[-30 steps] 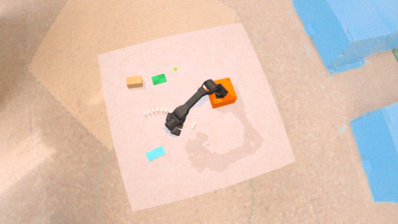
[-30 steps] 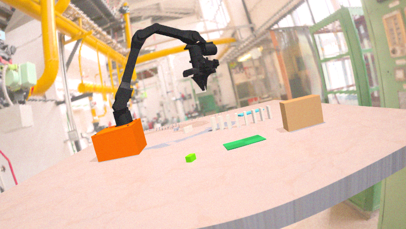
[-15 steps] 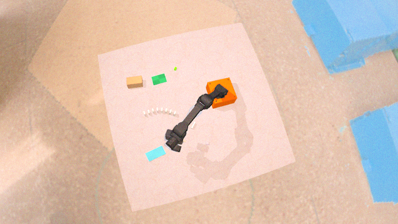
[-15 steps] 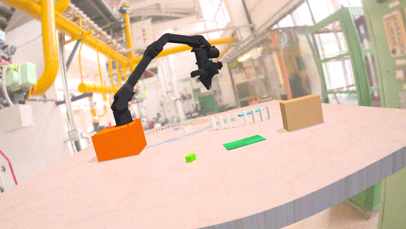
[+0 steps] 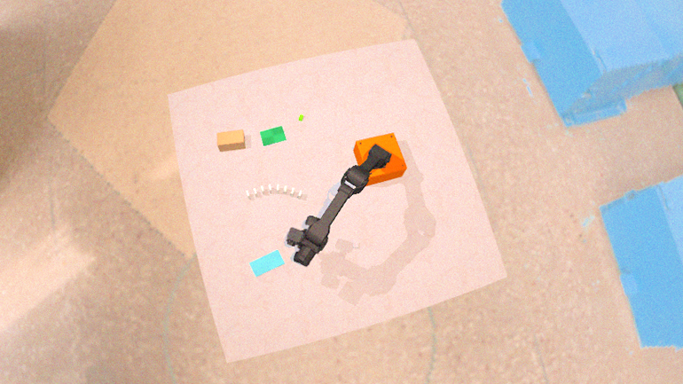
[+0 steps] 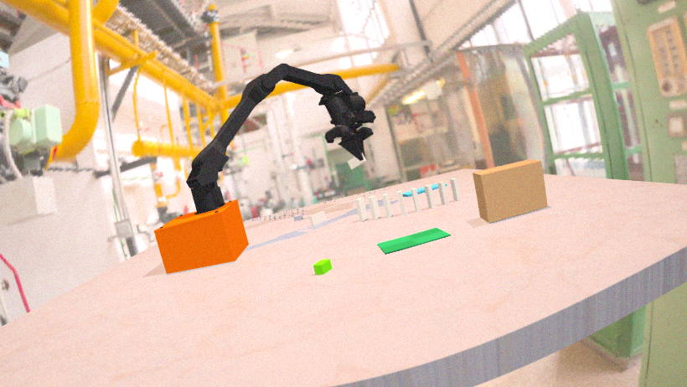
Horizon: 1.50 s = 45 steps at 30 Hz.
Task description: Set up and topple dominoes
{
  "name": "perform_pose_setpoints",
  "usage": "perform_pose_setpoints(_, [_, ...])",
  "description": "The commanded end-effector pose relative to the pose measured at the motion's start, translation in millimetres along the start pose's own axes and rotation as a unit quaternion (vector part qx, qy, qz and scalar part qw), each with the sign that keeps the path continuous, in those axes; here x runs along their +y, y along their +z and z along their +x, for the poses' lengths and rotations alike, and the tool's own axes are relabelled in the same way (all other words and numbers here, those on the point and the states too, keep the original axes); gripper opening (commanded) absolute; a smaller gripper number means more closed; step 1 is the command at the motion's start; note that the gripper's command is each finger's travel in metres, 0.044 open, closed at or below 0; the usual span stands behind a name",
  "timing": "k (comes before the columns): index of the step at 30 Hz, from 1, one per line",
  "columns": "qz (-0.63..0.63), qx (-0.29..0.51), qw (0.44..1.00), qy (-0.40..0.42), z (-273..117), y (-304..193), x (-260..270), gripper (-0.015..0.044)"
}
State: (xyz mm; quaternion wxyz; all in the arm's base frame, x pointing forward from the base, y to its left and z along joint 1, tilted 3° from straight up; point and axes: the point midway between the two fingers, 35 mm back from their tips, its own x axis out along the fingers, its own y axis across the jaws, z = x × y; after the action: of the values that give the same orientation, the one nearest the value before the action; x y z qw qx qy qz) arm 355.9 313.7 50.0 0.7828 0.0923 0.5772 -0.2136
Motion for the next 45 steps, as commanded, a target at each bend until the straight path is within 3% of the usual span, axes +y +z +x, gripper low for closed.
perform_pose_setpoints(1, [0.003, -0.072, 0.997, -0.014, 10.5, -0.1, 1.5, 0.0025])
perform_pose_setpoints(15, [0.01, -0.279, 0.96, -0.023, 21.4, -6.1, 4.9, 0.0025])
perform_pose_setpoints(31, [0.01, -0.498, 0.867, 0.011, 4.9, -32.2, 1.7, 0.0025])
perform_pose_setpoints(39, [0.03, -0.577, 0.815, 0.041, -6.3, -43.2, -3.1, 0.0025])
perform_pose_setpoints(45, [0.032, -0.584, 0.81, 0.044, -7.4, -44.2, -3.7, 0.0025])
